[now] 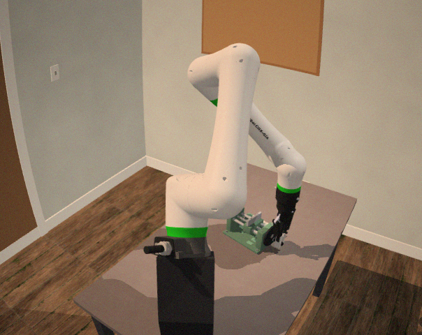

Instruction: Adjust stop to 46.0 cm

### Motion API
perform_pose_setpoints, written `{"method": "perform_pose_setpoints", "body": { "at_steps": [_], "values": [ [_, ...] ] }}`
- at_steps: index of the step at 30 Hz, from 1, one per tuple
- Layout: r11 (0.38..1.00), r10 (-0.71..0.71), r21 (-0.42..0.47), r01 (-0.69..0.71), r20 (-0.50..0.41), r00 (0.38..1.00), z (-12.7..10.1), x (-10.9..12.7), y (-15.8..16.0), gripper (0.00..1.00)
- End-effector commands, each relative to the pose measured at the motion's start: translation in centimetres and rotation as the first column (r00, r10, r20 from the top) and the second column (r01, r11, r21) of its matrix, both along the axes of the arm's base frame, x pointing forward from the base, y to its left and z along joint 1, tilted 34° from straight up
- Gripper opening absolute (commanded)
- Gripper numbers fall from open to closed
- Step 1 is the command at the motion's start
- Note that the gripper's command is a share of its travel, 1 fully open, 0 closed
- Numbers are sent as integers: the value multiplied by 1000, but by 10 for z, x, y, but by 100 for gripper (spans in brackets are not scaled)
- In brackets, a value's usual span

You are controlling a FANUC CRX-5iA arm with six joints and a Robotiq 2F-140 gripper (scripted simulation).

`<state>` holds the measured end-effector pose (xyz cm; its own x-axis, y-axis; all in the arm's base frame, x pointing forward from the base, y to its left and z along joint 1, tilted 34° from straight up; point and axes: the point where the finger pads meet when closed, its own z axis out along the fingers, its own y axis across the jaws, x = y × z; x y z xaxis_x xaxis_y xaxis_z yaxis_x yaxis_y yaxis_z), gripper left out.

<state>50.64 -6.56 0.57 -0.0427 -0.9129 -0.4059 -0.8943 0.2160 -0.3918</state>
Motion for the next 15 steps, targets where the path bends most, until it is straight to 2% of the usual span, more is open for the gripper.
{"method": "perform_pose_setpoints", "body": {
  "at_steps": [1,15],
  "values": [
    [1000,0,0,0,0,1000,1,1,-1,4],
    [1000,0,0,0,0,1000,12,5,-6,4]
  ]
}}
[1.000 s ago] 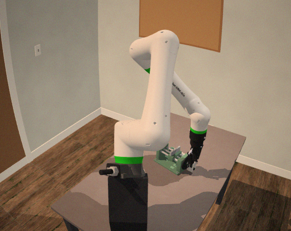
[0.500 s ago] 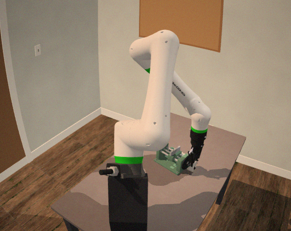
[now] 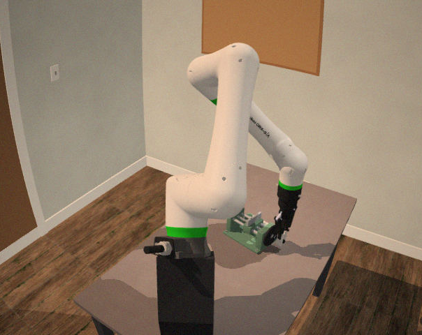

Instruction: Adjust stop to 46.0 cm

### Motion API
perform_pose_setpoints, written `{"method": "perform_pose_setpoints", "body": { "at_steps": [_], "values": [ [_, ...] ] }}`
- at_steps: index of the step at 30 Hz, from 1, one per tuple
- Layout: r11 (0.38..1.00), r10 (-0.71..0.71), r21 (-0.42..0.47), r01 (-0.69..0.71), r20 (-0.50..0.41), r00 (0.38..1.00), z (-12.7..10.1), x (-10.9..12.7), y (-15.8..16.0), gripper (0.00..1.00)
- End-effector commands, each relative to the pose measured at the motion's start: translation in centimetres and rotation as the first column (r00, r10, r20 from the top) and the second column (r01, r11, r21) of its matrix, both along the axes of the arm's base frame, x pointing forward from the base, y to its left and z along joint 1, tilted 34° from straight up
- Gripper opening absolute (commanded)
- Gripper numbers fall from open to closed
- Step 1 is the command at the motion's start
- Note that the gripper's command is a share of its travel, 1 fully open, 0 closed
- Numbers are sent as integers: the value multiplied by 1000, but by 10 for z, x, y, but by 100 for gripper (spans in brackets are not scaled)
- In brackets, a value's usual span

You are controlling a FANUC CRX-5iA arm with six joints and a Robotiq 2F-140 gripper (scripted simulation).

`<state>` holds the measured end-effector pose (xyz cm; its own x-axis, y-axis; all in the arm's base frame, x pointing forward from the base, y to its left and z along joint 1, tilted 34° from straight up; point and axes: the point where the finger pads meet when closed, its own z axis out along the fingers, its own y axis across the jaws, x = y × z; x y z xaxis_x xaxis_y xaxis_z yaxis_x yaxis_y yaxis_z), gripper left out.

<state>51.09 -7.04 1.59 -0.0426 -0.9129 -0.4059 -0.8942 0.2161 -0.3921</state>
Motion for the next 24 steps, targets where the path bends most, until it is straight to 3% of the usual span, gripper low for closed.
{"method": "perform_pose_setpoints", "body": {
  "at_steps": [1,24],
  "values": [
    [1000,0,0,0,0,1000,3,1,-1,4],
    [1000,0,0,0,0,1000,27,-7,-12,4]
  ]
}}
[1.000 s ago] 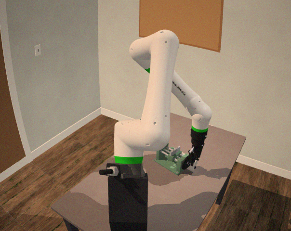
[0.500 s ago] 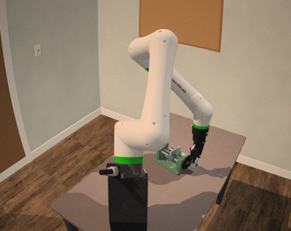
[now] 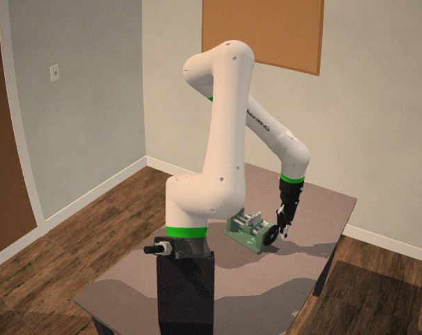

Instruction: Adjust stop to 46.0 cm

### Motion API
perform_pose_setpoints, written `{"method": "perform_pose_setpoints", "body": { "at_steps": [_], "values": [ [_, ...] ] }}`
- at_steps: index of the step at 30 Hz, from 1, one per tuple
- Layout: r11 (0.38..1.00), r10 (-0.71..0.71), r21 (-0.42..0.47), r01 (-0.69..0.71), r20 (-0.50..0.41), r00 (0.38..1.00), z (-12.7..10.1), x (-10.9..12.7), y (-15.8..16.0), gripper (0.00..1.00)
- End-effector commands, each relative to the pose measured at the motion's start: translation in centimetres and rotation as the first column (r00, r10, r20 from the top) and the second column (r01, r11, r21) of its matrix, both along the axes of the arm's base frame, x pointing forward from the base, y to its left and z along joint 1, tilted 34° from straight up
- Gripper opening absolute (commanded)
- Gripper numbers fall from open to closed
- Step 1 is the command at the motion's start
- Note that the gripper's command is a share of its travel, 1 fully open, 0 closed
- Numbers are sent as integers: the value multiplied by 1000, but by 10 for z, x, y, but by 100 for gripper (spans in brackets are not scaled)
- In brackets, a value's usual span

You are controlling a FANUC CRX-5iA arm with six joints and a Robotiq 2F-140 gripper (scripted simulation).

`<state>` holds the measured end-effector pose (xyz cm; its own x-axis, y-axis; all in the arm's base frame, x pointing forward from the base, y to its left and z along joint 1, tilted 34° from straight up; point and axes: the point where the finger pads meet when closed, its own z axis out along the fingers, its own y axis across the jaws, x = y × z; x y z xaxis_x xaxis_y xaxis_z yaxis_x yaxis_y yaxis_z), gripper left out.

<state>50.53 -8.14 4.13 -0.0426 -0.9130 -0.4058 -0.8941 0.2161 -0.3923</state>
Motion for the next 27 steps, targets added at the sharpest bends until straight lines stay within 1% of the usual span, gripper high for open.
{"method": "perform_pose_setpoints", "body": {
  "at_steps": [1,19,27],
  "values": [
    [1000,0,0,0,0,1000,1,-1,-1,4],
    [1000,0,0,0,0,1000,12,-18,-5,4],
    [1000,0,0,0,0,1000,14,-31,-5,4]
  ]
}}
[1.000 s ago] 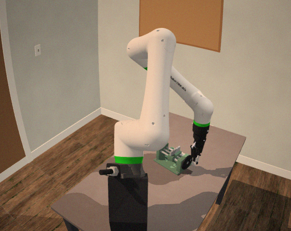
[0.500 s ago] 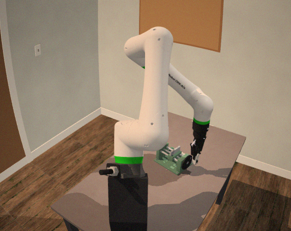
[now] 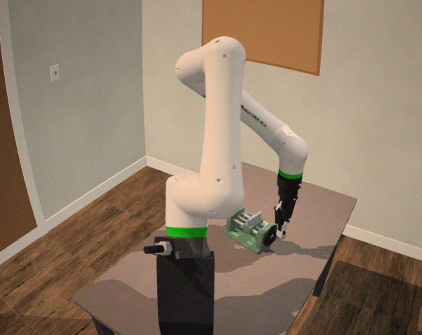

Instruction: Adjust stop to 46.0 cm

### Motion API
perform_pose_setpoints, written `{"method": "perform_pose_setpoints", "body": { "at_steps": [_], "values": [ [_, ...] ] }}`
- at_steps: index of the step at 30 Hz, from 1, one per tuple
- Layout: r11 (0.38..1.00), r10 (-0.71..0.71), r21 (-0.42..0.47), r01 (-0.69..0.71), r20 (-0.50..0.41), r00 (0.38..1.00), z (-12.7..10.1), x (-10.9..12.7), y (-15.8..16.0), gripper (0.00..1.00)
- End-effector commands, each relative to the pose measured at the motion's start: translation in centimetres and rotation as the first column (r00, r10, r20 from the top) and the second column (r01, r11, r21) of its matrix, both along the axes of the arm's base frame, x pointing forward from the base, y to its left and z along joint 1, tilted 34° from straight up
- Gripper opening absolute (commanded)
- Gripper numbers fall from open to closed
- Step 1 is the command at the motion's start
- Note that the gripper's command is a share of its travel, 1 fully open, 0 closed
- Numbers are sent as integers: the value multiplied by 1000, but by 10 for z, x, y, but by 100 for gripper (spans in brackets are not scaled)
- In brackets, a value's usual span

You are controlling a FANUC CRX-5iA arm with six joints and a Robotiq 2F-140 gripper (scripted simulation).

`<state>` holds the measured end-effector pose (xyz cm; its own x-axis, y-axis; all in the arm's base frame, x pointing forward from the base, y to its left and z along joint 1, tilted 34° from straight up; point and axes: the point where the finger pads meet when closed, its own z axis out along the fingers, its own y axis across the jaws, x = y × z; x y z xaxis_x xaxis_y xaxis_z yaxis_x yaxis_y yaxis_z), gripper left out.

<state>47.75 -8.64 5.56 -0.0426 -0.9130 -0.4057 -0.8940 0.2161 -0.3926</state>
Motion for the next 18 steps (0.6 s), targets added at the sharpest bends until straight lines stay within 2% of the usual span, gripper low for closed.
{"method": "perform_pose_setpoints", "body": {
  "at_steps": [1,18],
  "values": [
    [1000,0,0,0,0,1000,0,-5,0,4],
    [1000,0,0,0,0,1000,-15,-31,8,4]
  ]
}}
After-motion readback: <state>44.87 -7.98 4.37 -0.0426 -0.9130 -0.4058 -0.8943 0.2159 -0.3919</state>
